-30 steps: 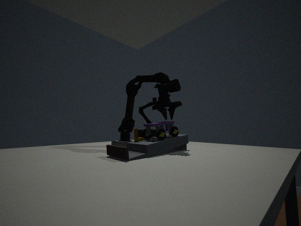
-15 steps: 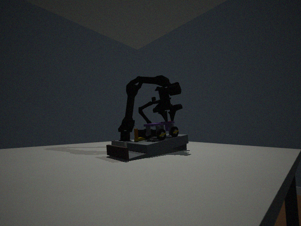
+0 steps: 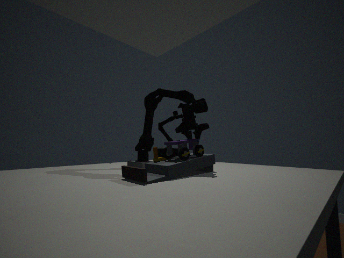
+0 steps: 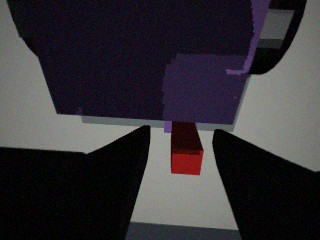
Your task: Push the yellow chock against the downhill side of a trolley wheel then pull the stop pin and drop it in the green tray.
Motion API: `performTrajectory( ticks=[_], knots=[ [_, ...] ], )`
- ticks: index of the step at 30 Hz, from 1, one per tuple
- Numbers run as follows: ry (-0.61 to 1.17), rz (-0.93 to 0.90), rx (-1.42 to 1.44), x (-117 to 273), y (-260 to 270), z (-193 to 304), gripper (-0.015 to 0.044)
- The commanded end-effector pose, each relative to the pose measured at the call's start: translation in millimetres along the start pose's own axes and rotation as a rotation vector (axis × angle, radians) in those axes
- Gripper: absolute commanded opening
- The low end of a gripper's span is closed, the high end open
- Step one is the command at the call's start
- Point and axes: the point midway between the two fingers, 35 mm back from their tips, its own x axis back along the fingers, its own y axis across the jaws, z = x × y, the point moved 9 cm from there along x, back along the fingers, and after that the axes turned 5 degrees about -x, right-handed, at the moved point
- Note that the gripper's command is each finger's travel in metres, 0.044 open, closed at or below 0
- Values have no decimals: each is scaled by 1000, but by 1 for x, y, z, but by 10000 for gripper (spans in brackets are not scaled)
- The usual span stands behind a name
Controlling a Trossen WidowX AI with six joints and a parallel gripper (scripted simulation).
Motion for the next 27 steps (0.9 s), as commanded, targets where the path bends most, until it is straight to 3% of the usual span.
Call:
performTrajectory(
  ticks=[1,7,12,21,27],
  knots=[
    [3,5,-6,-8,0,0,190],
    [3,5,-6,-13,0,0,190],
    [1,1,0,-9,-1,1,59],
    [1,1,0,-9,-1,1,0],
    [2,3,-4,-6,0,1,0]
  ],
)
